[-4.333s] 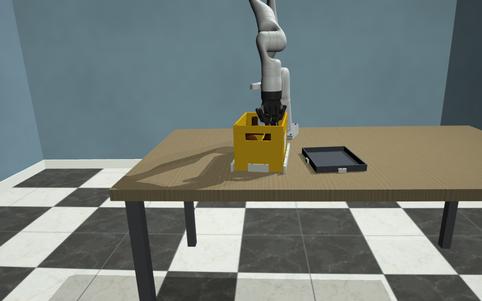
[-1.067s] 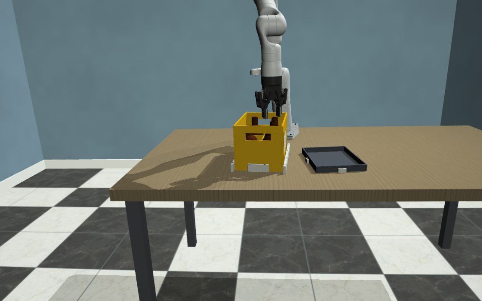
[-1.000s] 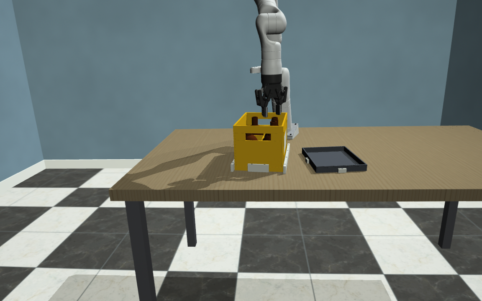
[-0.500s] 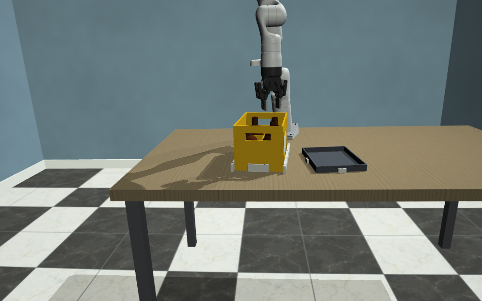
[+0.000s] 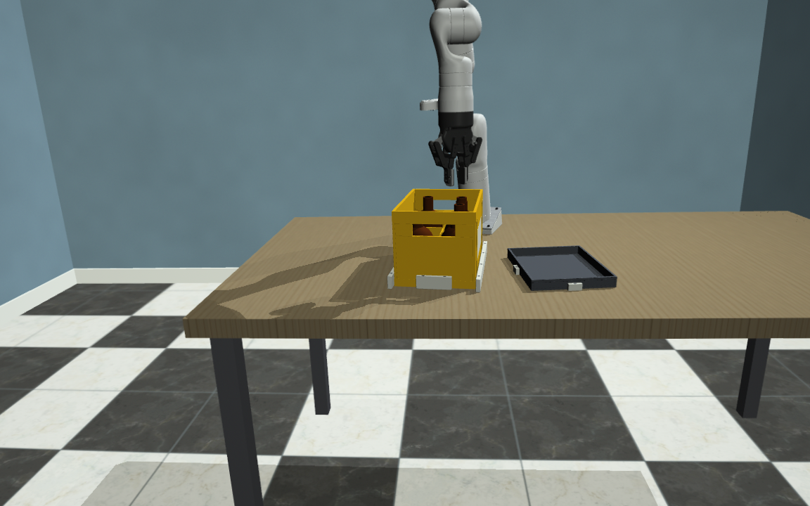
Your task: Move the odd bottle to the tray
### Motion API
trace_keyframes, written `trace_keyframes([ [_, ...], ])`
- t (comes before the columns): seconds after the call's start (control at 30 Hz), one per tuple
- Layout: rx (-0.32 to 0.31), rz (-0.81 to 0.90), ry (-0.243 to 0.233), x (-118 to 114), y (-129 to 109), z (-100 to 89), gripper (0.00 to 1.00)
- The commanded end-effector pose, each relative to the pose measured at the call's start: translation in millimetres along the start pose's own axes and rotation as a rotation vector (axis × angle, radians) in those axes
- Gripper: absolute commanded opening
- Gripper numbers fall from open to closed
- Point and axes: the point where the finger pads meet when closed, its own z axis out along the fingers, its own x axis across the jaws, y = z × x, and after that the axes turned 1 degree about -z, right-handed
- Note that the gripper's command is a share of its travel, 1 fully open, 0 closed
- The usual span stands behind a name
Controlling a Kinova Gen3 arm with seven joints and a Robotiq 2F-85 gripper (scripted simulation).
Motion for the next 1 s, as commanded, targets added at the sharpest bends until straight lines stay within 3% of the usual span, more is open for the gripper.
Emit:
trace_keyframes([
  [0.0, -0.001, 0.0, -0.001, -0.2, 0.3, -0.6, 0.0],
  [0.8, -0.001, 0.0, -0.001, -0.2, -0.4, -0.7, 0.0],
  [0.97, 0.009, -0.005, -0.004, 1.3, -22.3, -1.7, 0.0],
])
